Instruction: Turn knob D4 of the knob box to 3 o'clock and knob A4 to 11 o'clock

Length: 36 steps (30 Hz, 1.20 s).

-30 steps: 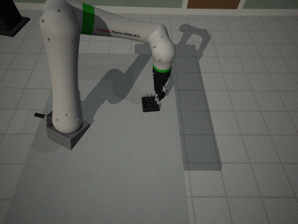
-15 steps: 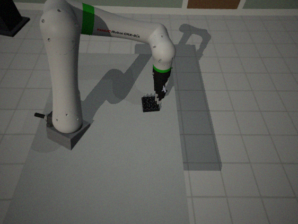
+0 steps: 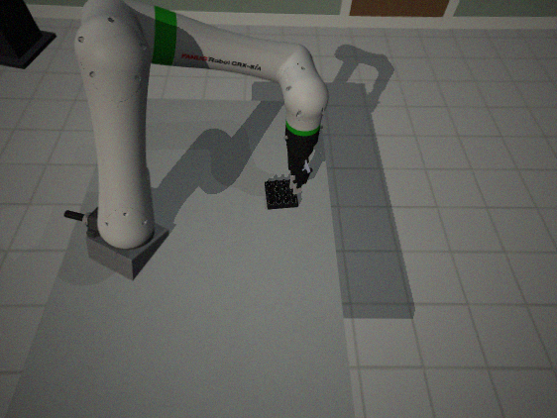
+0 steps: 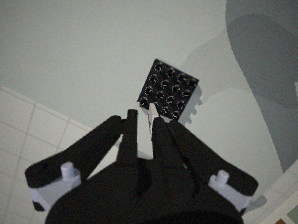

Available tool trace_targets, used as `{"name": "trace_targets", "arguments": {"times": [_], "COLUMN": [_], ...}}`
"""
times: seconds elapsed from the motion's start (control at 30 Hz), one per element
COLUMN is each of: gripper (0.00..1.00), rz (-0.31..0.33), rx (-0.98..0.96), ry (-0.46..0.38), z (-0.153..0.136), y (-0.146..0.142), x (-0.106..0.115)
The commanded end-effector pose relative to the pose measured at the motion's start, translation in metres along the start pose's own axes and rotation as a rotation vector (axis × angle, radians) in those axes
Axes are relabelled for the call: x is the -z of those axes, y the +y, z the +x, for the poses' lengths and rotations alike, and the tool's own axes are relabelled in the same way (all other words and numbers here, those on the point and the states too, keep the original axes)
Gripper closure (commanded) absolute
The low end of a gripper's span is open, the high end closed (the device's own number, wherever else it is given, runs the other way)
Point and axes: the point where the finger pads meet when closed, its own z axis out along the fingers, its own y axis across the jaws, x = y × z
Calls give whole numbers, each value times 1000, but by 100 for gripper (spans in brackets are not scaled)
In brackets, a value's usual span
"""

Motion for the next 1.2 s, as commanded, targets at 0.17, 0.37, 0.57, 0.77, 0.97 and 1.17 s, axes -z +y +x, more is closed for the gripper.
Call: {"name": "trace_targets", "arguments": {"times": [0.17, 0.37, 0.57, 0.77, 0.97, 1.17], "gripper": [88, 88, 88, 88, 88, 88], "rz": [0, 0, 0, 0, 0, 0], "rx": [0, 0, 0, 0, 0, 0], "ry": [0, 0, 0, 0, 0, 0], "z": [0, 0, 0, 0, 0, 0], "y": [0, 0, 0, 0, 0, 0], "x": [-5, -12, -17, -25, -31, -37]}}
